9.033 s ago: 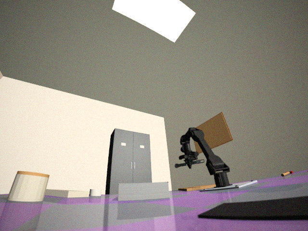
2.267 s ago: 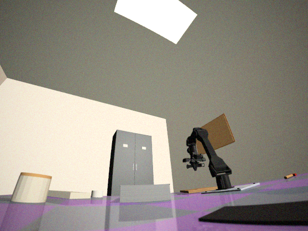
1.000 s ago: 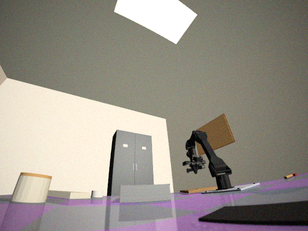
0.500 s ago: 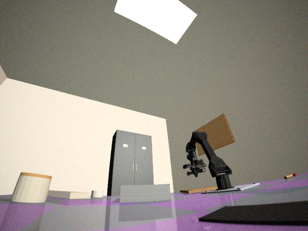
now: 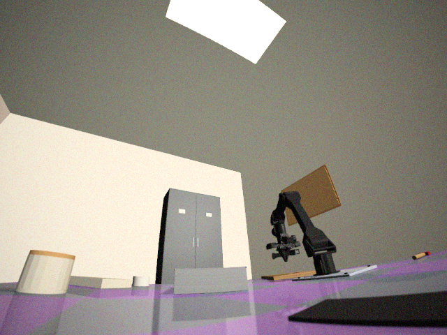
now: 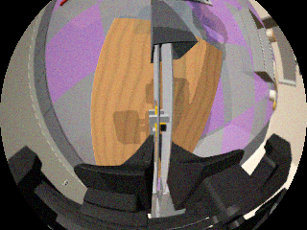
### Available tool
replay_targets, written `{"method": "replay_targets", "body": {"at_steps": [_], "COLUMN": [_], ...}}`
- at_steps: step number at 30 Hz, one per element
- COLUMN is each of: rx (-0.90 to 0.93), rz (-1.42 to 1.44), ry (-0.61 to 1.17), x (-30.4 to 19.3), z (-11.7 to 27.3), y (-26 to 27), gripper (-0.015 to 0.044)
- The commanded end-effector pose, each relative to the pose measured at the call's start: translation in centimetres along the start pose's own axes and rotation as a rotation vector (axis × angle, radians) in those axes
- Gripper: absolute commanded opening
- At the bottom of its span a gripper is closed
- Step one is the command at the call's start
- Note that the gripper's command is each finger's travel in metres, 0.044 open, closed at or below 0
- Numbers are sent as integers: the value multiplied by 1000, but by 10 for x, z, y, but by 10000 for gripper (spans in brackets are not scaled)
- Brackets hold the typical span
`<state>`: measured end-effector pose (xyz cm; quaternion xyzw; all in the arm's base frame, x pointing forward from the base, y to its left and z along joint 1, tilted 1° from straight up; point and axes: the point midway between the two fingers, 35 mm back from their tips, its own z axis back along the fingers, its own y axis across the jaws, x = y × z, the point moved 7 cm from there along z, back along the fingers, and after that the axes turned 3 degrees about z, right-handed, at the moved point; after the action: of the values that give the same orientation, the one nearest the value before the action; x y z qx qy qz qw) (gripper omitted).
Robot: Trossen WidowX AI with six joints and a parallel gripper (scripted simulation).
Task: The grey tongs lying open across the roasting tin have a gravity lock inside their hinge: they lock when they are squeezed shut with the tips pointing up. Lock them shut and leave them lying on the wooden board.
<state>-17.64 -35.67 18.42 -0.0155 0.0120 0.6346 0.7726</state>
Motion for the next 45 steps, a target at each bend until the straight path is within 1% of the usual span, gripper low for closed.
{"method": "replay_targets", "body": {"at_steps": [1, 17, 23, 45], "rx": [3, 4, 4, 0], "rz": [-1, -2, -2, 2], "ry": [-3, -9, -9, -9], "x": [1, 5, 5, 5], "z": [-7, -32, -34, -33], "y": [0, -1, -1, -1], "gripper": [-150, -150, -150, 428]}}
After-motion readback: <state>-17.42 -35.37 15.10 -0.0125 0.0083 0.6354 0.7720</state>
